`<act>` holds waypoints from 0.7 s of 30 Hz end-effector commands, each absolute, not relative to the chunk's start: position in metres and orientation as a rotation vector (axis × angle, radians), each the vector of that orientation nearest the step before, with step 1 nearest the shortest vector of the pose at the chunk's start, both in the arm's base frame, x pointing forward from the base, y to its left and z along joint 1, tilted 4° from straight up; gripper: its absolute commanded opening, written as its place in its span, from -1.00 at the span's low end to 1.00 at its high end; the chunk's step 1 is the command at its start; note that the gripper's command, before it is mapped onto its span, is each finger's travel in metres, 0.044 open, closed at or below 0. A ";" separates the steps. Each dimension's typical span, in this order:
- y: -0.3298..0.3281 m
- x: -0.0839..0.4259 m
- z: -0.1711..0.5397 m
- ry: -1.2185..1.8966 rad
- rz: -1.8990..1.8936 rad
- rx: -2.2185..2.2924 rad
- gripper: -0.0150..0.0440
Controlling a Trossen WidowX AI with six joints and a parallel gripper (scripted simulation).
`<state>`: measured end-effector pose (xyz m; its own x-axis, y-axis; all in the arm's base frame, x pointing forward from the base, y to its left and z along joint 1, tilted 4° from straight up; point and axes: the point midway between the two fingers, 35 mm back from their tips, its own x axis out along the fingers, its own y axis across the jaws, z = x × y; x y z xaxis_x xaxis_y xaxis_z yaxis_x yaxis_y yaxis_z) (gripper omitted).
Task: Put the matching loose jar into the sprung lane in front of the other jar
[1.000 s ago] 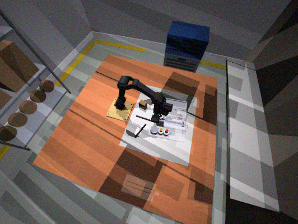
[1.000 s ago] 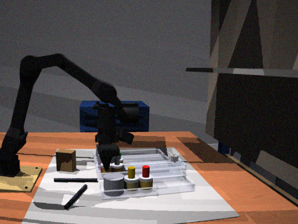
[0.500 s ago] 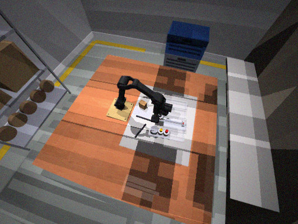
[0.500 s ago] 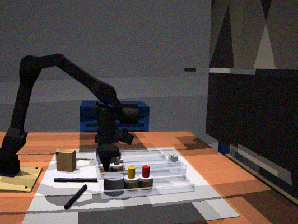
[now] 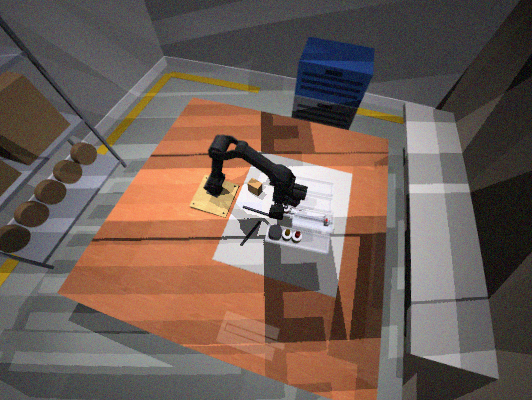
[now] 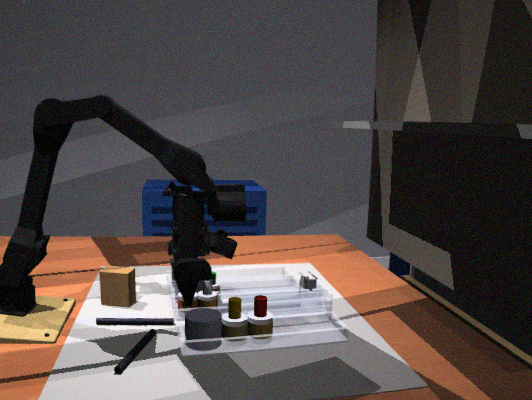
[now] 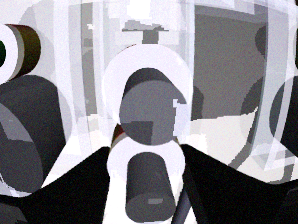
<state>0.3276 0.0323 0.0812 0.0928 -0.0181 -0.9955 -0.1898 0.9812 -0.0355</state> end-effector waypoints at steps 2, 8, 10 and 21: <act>0.032 0.330 0.082 1.461 0.126 -0.169 -0.49; 0.032 0.329 0.081 1.461 0.126 -0.170 -0.49; 0.032 0.328 0.081 1.461 0.126 -0.170 -0.49; 0.031 0.327 0.081 1.461 0.126 -0.170 -0.49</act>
